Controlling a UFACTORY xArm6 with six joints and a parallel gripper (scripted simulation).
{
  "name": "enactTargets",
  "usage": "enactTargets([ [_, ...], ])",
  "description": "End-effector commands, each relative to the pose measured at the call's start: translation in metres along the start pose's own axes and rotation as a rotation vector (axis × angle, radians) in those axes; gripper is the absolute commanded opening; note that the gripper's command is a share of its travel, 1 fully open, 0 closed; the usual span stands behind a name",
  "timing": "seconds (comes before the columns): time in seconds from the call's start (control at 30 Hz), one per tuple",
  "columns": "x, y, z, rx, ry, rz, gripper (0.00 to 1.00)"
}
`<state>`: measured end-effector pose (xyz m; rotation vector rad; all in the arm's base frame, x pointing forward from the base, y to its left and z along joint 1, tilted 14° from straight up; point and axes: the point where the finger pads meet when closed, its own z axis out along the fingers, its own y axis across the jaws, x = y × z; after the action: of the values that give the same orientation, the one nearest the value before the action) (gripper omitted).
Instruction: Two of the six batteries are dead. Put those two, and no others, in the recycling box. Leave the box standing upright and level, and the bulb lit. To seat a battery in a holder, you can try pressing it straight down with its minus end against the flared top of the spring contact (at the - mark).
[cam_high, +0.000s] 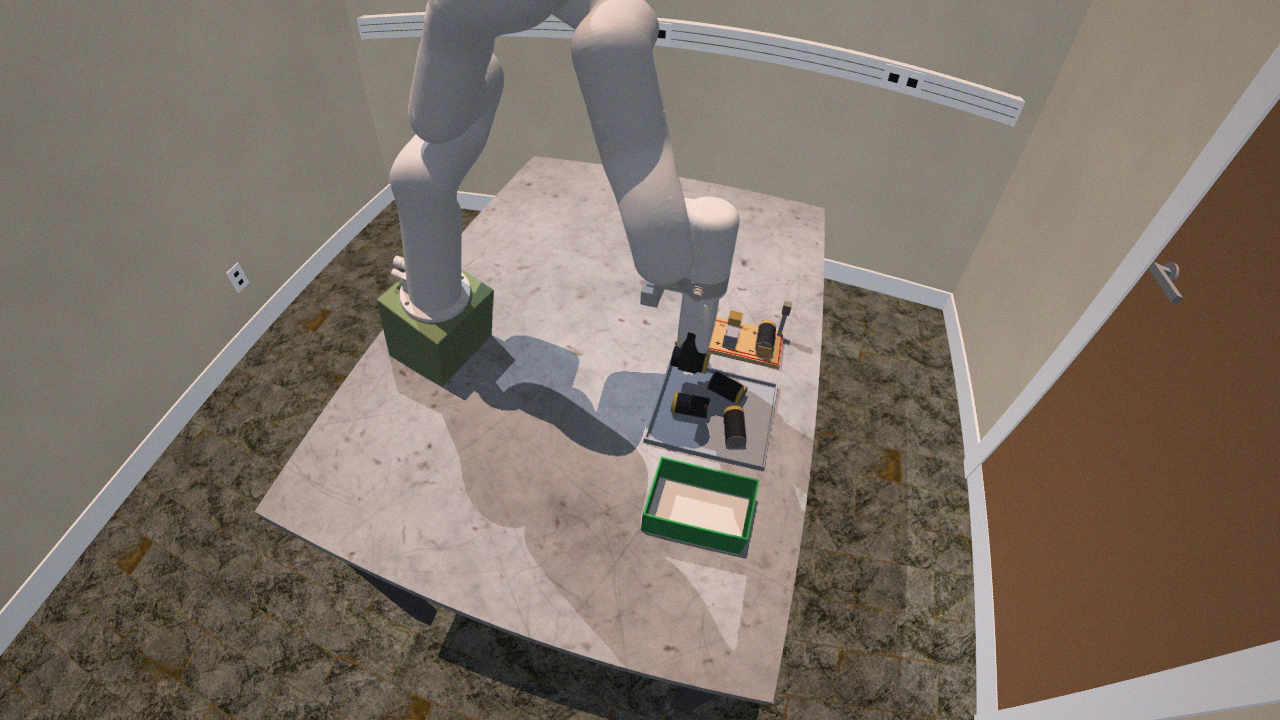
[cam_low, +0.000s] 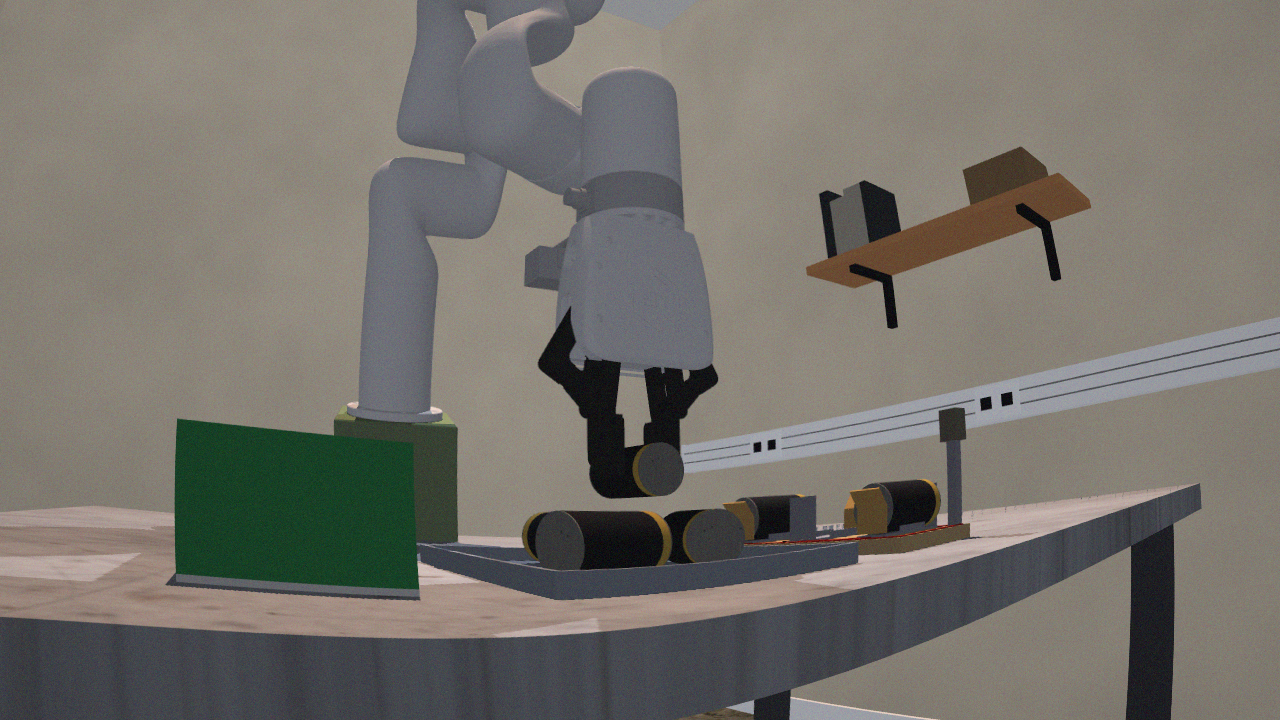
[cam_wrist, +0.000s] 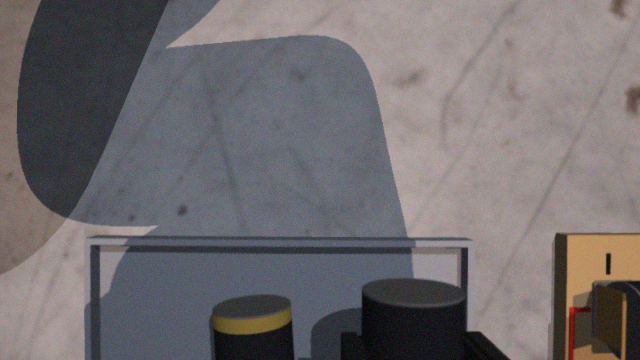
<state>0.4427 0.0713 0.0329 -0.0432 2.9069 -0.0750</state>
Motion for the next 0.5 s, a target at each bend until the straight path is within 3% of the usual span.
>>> enactTargets([
  [0.0,-0.002,0.0,0.009,0.0,-0.003,0.0,0.28],
  [0.23,-0.002,0.0,0.039,0.0,-0.003,0.0,0.28],
  [0.47,-0.002,0.0,0.042,0.0,-0.003,0.0,0.28],
])
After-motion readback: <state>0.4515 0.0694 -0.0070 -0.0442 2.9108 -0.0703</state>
